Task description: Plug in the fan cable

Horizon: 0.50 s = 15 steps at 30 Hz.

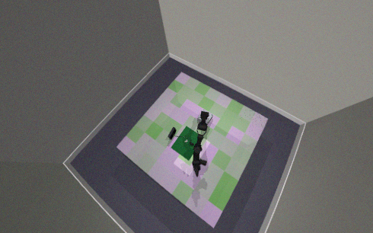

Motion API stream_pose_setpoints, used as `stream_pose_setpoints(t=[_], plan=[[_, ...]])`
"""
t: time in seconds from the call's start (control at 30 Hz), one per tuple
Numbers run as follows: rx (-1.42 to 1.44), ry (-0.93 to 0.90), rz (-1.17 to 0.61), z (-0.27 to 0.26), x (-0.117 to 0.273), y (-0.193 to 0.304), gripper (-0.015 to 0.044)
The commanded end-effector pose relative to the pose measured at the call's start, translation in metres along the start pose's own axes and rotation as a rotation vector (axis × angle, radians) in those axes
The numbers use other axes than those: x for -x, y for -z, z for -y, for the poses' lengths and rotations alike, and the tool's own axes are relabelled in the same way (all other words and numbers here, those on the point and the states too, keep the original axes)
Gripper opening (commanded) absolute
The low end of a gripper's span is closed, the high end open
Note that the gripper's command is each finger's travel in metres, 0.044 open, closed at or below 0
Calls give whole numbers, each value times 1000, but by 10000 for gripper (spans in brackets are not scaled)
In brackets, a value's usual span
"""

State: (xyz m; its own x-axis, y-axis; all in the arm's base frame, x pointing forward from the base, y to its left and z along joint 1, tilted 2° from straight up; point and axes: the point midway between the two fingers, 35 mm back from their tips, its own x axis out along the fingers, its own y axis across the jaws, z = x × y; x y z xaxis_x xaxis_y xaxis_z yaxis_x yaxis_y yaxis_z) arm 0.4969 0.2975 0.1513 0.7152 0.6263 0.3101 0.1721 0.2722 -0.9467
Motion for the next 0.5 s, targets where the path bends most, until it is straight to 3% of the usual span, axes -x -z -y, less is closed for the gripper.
stream_pose_setpoints(t=[0.0, 0.17, 0.47], plan=[[0, 0, 0, 0, 0, 0, 426], [-66, -38, -15, -4, -1, 5, 440], [-961, -429, -433, -49, 29, 69, 440]])
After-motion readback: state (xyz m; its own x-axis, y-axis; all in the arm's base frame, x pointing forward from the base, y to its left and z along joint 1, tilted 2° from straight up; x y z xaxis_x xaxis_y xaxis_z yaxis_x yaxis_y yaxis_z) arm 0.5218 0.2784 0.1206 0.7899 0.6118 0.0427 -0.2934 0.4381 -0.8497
